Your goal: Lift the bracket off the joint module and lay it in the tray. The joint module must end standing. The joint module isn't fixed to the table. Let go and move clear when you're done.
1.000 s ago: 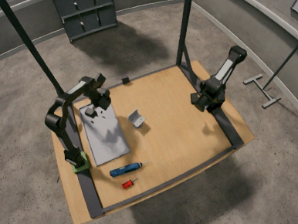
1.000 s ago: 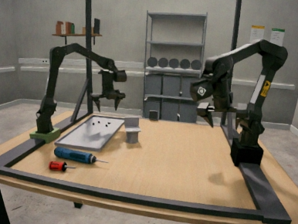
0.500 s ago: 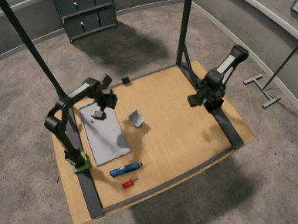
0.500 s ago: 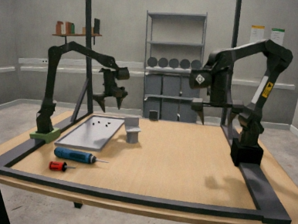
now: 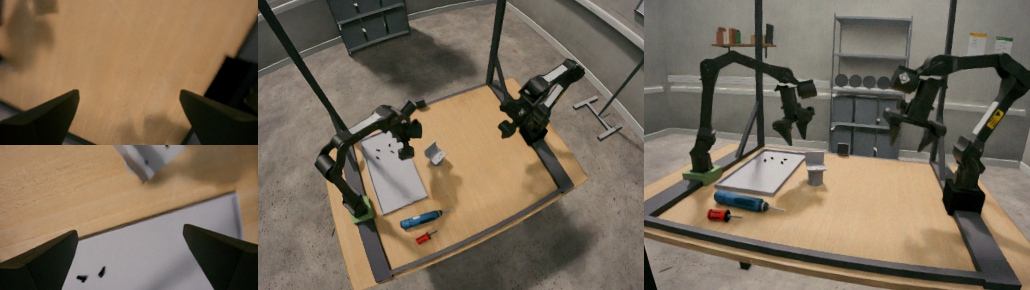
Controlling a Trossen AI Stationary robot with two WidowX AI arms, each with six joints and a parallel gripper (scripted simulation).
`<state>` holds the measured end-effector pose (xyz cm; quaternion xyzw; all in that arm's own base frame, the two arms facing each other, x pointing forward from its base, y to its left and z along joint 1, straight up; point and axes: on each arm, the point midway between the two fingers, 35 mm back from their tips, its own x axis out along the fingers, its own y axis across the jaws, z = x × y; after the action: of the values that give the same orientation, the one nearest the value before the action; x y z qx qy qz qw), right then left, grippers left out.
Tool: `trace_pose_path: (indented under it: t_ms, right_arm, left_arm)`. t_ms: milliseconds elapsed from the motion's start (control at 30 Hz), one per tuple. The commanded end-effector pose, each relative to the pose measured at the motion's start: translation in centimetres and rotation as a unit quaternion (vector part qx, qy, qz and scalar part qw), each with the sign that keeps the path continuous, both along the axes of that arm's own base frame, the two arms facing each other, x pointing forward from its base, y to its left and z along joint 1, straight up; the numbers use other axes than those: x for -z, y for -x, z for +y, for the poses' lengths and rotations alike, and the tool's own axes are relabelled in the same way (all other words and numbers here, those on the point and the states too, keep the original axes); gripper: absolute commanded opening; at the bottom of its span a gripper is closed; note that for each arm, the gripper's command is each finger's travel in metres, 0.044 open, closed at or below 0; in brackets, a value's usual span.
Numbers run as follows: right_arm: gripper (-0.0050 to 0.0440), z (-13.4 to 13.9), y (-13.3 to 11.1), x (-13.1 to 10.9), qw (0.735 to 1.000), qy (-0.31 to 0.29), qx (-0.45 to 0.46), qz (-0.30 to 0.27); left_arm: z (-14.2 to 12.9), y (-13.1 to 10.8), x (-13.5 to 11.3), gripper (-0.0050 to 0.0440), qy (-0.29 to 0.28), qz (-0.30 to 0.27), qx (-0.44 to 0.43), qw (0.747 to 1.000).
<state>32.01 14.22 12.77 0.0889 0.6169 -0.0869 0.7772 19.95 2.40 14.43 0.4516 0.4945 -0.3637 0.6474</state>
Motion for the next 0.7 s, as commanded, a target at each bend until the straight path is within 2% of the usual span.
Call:
trace_pose_path:
  t_ms: [0, 67, 267, 567, 633, 667]
  right_arm:
    - [0.044, -1.0, -1.6, -2.2, 0.998, -0.012, -0.048, -0.035]
    - [0.044, -1.0, -1.6, -2.2, 0.998, -0.012, -0.048, -0.035]
    - [0.044, -2.8, -3.3, -2.6, 0.993, -0.002, -0.111, -0.048]
    - [0.044, -4.8, -5.3, -3.0, 0.982, 0.009, -0.18, -0.062]
    - [0.044, -4.8, -5.3, -3.0, 0.982, 0.009, -0.18, -0.062]
    - [0.044, -5.0, -5.5, -3.1, 0.98, 0.01, -0.188, -0.064]
  left_arm:
    - [-0.5, -1.7, -2.3, 0.044, 0.0, -0.067, -0.075, 0.995]
    - [-0.5, -1.7, -2.3, 0.044, 0.0, -0.067, -0.075, 0.995]
    - [-1.7, -3.2, -5.1, 0.044, 0.053, -0.146, -0.183, 0.971]
    - [-3.4, -4.4, -9.2, 0.044, 0.157, -0.23, -0.301, 0.912]
    - [-3.4, -4.4, -9.2, 0.044, 0.157, -0.23, -0.301, 0.912]
    - [-3.6, -4.5, -9.7, 0.044, 0.173, -0.238, -0.316, 0.902]
